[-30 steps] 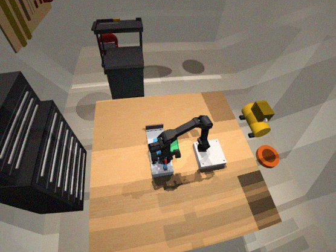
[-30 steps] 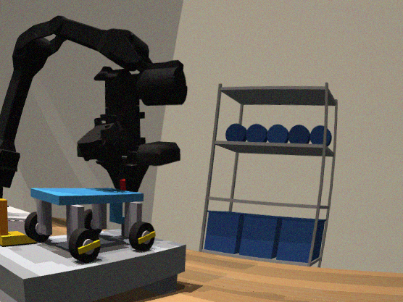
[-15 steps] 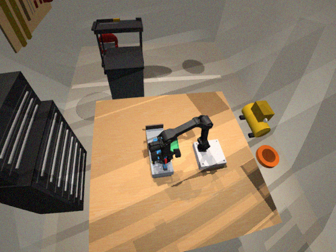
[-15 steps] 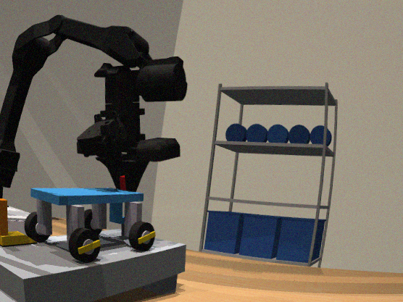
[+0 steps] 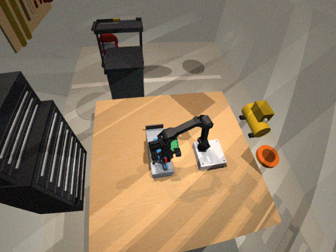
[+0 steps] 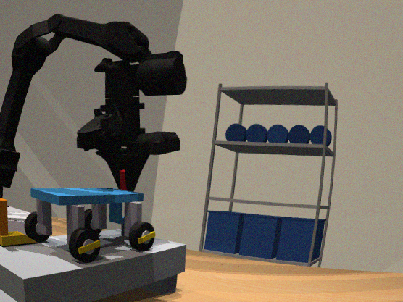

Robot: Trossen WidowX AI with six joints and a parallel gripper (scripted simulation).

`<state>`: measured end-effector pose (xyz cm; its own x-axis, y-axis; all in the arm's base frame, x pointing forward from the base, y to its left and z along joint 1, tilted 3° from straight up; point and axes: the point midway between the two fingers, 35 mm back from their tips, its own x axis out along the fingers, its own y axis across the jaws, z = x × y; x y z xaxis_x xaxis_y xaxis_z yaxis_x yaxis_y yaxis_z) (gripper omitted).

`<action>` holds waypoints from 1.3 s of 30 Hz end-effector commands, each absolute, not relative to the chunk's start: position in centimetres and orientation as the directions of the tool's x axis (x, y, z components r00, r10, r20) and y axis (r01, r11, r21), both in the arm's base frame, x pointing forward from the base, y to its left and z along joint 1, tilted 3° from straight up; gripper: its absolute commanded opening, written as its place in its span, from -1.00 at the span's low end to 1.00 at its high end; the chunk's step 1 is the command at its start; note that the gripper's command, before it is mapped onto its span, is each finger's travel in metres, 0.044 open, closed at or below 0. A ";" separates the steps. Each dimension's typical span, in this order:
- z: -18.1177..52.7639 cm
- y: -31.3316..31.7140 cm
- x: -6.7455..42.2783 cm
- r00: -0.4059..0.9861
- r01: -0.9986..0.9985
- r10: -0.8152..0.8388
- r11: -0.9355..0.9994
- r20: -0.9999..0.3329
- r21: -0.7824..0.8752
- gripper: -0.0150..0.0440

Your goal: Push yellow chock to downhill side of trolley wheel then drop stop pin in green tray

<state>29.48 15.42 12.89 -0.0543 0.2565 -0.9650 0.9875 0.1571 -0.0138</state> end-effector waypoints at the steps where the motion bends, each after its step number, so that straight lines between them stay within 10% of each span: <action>1: 13.4 15.5 29.5 -0.048 0.987 0.264 0.160 -0.963 -0.006 -0.49; 39: 14.5 18.4 27.8 -0.050 0.987 0.266 0.160 -0.963 -0.007 -0.49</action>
